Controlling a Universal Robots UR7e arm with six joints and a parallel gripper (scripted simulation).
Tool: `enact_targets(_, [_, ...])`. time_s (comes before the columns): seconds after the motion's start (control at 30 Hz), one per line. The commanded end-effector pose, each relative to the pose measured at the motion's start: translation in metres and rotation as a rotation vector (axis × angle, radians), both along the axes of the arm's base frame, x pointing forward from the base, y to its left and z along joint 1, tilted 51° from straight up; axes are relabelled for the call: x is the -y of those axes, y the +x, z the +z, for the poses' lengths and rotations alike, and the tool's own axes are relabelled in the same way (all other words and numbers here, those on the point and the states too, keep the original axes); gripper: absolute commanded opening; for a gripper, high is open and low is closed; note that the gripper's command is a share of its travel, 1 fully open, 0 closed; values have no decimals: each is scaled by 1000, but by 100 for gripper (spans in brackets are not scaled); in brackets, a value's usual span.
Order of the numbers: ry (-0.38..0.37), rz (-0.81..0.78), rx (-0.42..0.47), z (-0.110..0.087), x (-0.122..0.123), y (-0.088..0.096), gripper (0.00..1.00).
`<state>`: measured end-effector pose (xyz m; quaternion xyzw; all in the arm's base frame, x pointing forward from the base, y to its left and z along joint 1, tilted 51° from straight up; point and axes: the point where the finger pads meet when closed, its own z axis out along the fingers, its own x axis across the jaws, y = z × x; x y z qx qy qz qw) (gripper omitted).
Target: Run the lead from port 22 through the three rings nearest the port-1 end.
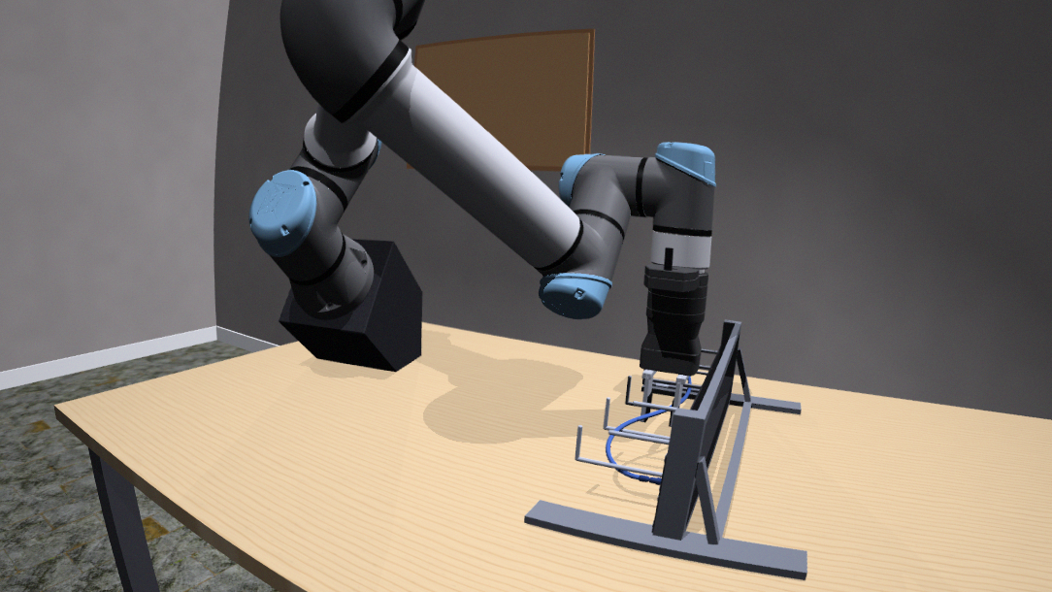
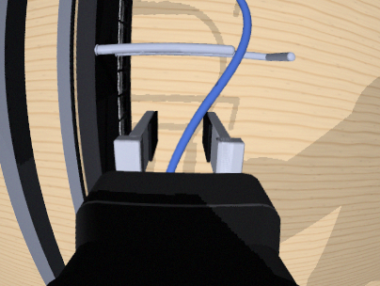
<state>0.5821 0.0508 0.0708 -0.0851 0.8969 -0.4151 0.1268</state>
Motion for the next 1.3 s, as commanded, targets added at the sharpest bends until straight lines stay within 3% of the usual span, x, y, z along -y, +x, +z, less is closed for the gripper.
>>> enact_targets(0.0, [0, 1, 1, 1, 0, 0, 67])
enact_targets(0.67, [0, 1, 1, 3, -3, -1, 67])
enact_targets(1.27, [0, 1, 1, 33, -38, -15, 67])
